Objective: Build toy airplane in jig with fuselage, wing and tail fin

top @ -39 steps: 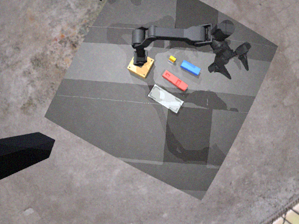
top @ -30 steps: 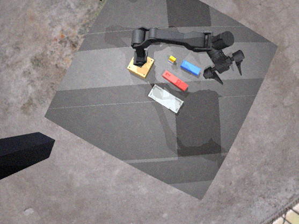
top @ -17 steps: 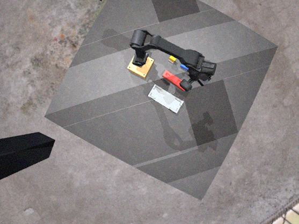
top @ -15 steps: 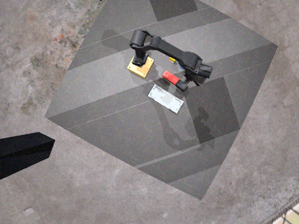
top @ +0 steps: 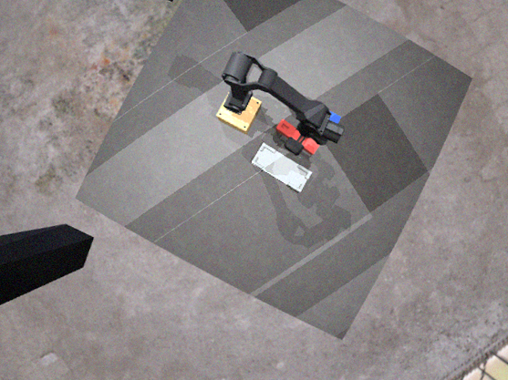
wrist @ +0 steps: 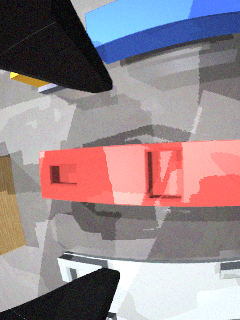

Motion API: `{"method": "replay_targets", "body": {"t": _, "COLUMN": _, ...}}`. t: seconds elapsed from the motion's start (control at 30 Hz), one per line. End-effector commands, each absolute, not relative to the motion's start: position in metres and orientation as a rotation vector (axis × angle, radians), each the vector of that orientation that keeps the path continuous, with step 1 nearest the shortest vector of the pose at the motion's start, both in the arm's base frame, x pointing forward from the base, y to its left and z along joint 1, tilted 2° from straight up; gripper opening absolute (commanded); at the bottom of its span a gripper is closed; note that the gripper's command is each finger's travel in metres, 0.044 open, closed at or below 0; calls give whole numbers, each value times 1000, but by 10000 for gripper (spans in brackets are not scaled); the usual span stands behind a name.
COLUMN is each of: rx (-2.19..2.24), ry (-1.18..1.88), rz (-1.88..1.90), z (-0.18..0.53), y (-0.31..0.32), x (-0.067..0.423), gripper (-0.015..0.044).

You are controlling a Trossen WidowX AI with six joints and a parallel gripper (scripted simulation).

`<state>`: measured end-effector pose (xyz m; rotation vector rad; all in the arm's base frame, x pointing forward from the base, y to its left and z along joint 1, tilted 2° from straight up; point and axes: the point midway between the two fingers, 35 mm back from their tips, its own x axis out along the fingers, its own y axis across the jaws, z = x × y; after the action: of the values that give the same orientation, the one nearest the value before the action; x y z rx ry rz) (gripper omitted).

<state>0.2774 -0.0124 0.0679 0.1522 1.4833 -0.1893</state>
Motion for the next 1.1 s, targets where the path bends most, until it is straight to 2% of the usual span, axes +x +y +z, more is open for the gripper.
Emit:
{"method": "replay_targets", "body": {"t": 0.0, "rx": 152, "ry": 1523, "rz": -184, "z": 43, "y": -12, "x": 271, "gripper": 440}}
{"method": "replay_targets", "body": {"t": 1.07, "rx": 152, "ry": 1523, "rz": -184, "z": -5, "y": -13, "x": 273, "gripper": 440}}
